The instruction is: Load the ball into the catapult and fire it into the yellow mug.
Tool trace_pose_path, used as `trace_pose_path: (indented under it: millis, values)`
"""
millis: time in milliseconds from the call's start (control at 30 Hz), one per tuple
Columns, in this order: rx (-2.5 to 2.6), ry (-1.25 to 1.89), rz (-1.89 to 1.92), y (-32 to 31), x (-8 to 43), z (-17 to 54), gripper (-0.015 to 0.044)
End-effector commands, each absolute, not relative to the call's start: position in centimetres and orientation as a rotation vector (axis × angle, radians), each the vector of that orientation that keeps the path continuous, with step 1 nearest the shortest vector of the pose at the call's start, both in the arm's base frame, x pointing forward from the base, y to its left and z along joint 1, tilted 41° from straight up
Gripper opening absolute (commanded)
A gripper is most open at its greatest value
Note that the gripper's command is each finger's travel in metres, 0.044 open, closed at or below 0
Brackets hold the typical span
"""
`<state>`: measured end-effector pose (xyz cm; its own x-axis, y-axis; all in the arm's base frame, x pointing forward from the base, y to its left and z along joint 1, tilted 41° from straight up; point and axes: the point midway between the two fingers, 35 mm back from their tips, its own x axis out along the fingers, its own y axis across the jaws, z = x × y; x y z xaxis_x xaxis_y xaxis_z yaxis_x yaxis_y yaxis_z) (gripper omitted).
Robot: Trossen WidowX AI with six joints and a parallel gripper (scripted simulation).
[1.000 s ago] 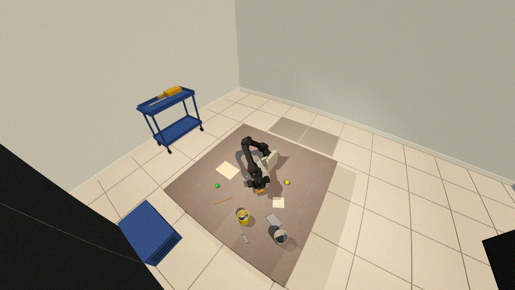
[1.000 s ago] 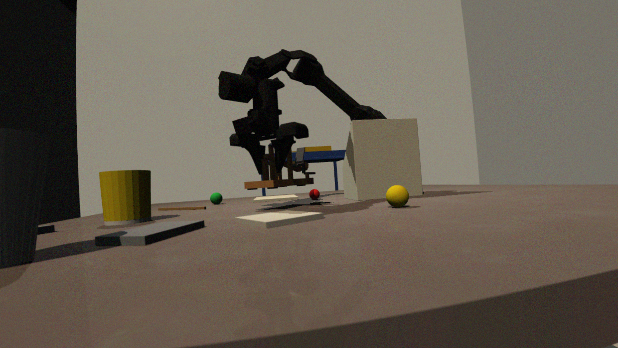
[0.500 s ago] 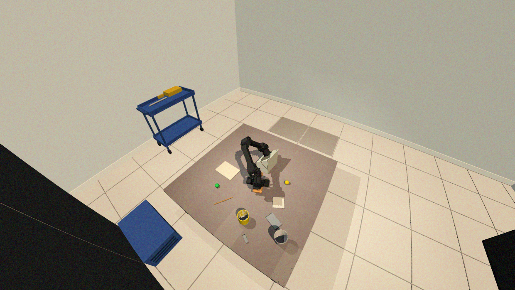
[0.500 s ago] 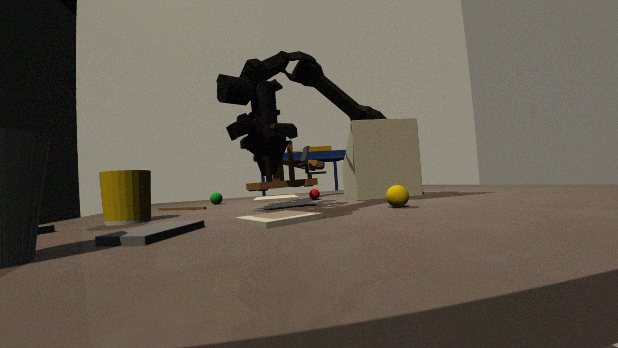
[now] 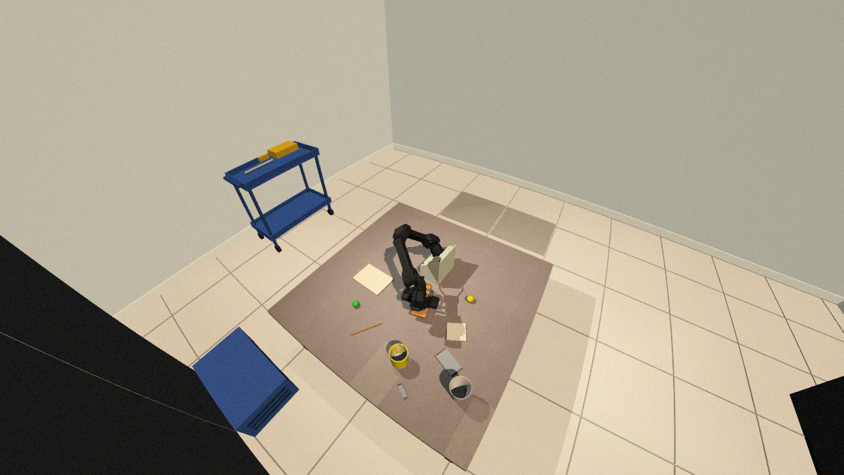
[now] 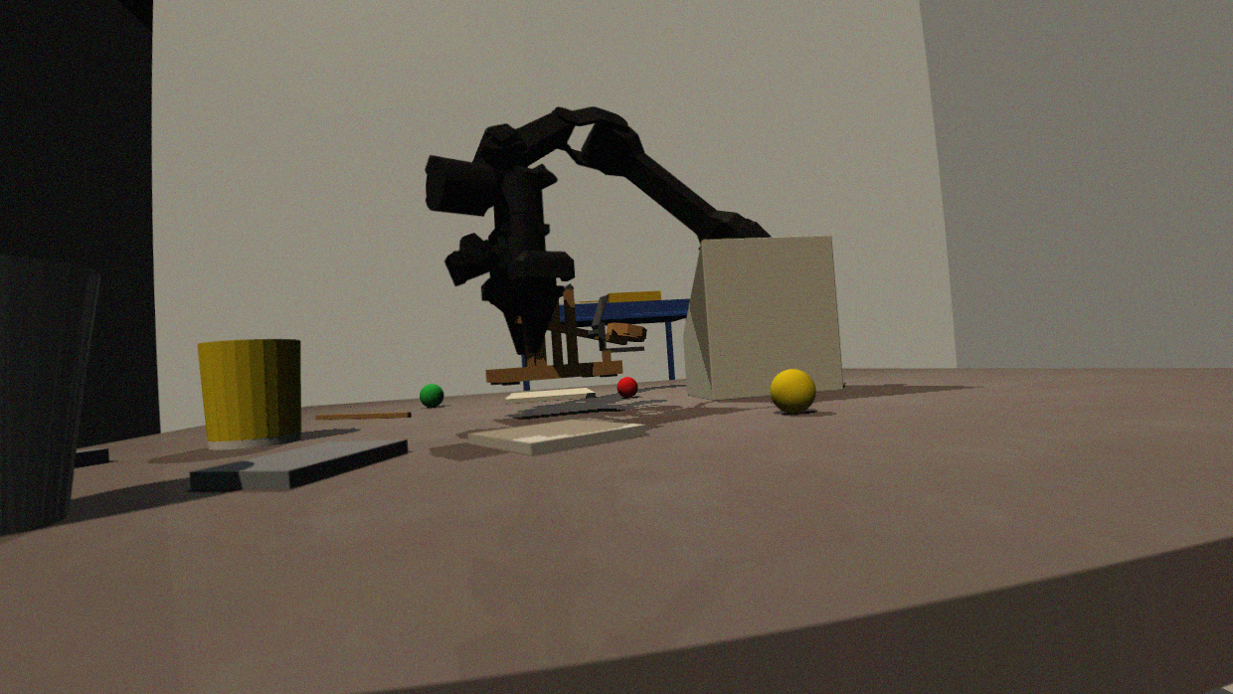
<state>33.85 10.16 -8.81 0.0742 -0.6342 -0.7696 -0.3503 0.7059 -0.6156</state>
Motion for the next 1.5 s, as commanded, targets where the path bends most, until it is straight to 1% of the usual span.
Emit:
trace_pose_path:
  millis: [0,933,1367,1467]
  values:
    - [-0.845,1.534,-0.254,9.8,33.9,-9.2,0.0]
    - [-0.84,1.54,-0.26,7.5,34.1,-11.7,0.0]
    - [-0.84,1.54,-0.26,7.5,34.1,-11.7,0.0341]
    - [-0.838,1.54,-0.257,9.1,34.2,-10.1,0.042]
